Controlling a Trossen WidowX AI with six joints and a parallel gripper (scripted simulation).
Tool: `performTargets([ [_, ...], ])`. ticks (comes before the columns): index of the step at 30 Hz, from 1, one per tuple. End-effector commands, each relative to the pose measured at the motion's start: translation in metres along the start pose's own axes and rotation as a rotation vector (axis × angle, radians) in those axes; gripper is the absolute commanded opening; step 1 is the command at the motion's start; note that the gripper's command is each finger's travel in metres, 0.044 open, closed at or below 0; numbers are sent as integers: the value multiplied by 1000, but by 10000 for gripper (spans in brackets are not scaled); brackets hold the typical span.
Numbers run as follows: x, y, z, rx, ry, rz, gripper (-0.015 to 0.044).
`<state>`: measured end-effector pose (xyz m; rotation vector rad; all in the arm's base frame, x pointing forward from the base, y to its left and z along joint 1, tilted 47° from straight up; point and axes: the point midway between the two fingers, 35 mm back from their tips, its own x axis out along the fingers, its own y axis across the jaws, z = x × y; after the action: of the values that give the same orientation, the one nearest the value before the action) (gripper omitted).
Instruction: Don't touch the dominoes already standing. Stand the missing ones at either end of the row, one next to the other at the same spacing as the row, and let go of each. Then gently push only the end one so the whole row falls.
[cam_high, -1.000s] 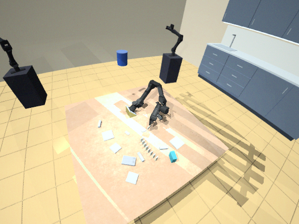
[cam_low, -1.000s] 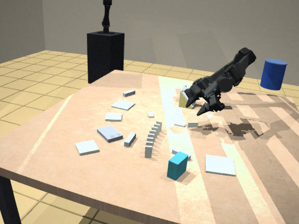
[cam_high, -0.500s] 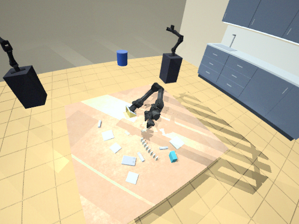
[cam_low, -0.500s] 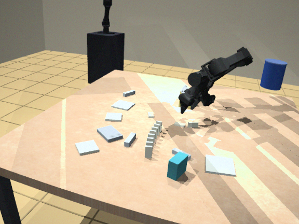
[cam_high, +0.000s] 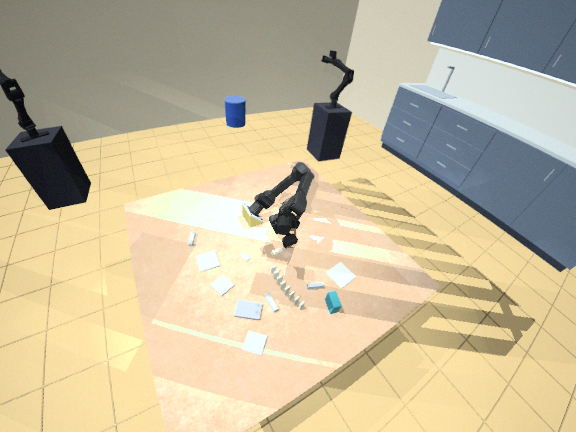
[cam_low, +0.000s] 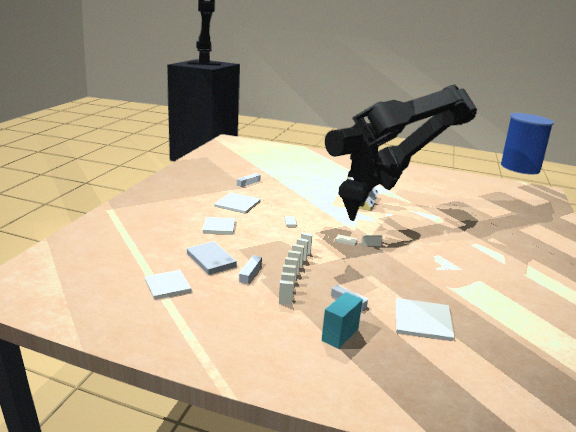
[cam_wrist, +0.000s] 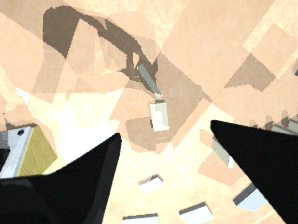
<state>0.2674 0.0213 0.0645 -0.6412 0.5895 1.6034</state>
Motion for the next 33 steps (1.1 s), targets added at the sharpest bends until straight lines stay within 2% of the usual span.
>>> performTargets([
  [1,5,-4,0,-14,-11,-5,440],
  [9,63,-3,1,-14,-13,-5,440],
  [30,79,-2,2,-14,-14,-5,440],
  [33,79,-2,2,-14,-14,-5,361],
])
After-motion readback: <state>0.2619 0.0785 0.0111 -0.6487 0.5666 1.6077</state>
